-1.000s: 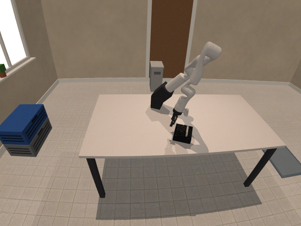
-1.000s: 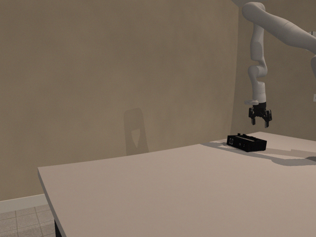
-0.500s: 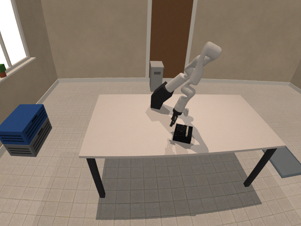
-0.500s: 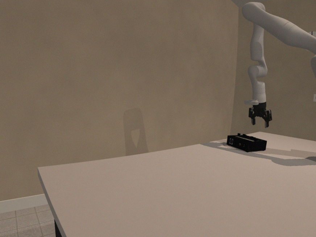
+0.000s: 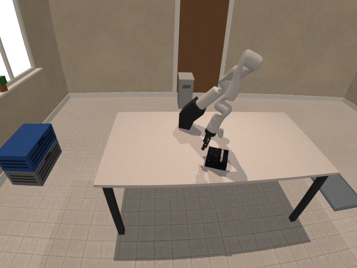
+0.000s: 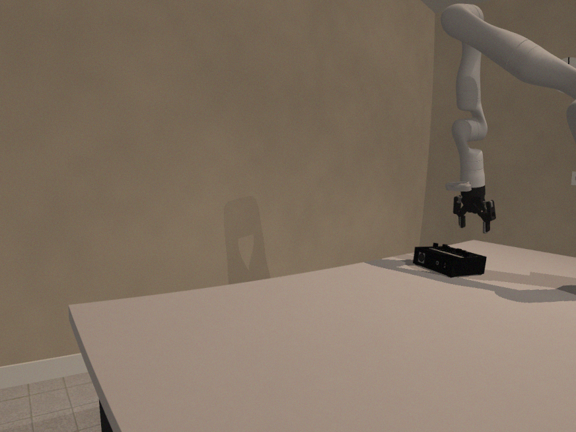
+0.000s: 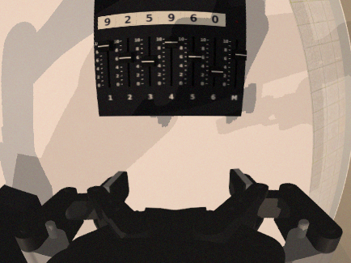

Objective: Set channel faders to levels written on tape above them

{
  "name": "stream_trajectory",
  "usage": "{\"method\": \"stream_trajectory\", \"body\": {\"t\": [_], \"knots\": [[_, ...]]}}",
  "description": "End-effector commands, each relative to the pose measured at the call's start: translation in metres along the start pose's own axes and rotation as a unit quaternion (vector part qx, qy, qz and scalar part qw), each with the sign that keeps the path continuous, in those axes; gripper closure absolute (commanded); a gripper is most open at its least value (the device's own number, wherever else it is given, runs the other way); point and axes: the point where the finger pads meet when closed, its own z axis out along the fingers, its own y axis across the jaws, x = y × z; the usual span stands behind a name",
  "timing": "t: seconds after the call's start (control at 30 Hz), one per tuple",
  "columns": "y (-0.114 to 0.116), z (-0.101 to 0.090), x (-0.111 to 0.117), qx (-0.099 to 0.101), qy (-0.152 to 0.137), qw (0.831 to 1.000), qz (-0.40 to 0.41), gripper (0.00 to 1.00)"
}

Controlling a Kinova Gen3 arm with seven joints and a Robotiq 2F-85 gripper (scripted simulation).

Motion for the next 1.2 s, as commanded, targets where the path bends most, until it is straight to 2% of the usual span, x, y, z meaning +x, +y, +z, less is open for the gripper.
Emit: {"method": "stream_trajectory", "body": {"t": [0.0,0.37,0.77,0.97,1.17], "knots": [[0.0,0.0,0.0,-0.001,0.0,1.0,0.0,0.0],[0.001,-0.003,0.002,0.0,0.004,1.0,0.022,0.0],[0.001,-0.014,0.013,0.005,0.022,0.993,0.115,0.0],[0.001,-0.025,0.024,0.012,0.039,0.978,0.203,0.0],[0.001,-0.039,0.037,0.025,0.058,0.951,0.302,0.0]]}}
